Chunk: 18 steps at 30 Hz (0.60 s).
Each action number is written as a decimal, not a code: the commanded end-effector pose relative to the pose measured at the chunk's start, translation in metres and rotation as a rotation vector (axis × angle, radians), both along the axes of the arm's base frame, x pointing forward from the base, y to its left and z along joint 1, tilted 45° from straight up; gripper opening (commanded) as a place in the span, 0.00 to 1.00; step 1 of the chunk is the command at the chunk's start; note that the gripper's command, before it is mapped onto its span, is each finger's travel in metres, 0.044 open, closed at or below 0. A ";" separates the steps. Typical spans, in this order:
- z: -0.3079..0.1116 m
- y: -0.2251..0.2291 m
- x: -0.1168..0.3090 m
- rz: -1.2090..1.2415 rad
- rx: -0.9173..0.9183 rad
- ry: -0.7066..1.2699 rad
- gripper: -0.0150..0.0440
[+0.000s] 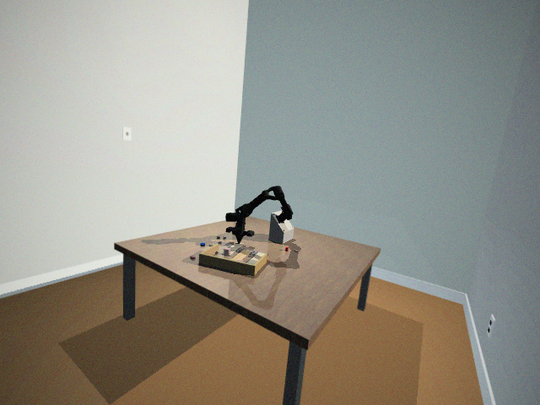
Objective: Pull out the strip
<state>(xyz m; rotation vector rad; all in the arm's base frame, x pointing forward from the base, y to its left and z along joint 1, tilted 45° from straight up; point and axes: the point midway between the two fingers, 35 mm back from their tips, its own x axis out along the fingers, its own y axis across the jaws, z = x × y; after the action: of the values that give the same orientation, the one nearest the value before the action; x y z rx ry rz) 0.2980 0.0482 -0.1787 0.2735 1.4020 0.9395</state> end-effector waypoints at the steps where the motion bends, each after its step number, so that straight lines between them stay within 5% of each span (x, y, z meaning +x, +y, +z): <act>1: -0.004 0.002 -0.014 0.018 -0.004 0.021 0.25; 18: -0.008 -0.007 -0.037 0.018 -0.005 0.022 0.25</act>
<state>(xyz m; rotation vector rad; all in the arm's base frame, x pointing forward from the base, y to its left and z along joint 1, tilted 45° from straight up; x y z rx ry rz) 0.2737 0.0379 -0.1844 0.2732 1.4024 0.9370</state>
